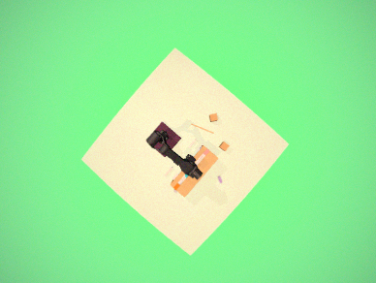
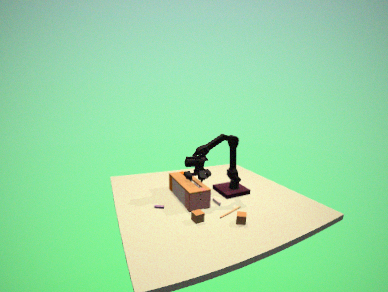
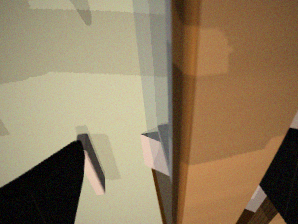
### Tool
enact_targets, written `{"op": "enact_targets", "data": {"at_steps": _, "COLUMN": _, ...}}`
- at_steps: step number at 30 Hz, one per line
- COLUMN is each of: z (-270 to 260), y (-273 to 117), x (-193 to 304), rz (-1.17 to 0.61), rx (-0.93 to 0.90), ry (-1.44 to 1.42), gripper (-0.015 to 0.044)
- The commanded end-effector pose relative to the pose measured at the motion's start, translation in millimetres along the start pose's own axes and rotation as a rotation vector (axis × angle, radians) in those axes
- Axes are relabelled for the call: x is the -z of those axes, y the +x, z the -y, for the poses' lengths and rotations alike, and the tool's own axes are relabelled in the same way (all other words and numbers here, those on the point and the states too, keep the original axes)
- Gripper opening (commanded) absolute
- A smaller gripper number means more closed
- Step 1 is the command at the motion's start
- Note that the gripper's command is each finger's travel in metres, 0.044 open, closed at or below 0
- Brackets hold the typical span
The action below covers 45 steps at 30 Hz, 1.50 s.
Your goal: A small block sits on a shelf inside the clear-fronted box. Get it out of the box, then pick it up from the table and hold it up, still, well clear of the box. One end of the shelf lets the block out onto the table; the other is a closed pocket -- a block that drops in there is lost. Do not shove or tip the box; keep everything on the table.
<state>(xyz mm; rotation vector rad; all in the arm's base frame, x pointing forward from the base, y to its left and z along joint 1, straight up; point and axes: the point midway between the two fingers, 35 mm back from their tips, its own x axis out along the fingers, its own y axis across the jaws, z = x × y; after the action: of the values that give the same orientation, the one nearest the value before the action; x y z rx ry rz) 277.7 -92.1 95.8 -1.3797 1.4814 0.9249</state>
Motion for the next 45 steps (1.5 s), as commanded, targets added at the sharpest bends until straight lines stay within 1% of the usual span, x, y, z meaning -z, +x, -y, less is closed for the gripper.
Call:
{"op": "enact_targets", "data": {"at_steps": 1, "z": 0, "y": 1, "x": 5, "rz": -0.001, "rx": 0.002, "ry": -0.001, "gripper": 0.0400}}
{"op": "enact_targets", "data": {"at_steps": 15, "z": 0, "y": 6, "x": 18, "rz": -0.003, "rx": 0.002, "ry": -0.001, "gripper": 0.0400}}
{"op": "enact_targets", "data": {"at_steps": 28, "z": 1, "y": 3, "x": 9, "rz": -0.002, "rx": 0.002, "ry": -0.001, "gripper": 0.0400}}
{"op": "enact_targets", "data": {"at_steps": 45, "z": 1, "y": 8, "x": 25, "rz": -0.004, "rx": 0.002, "ry": -0.001, "gripper": 0.0400}}
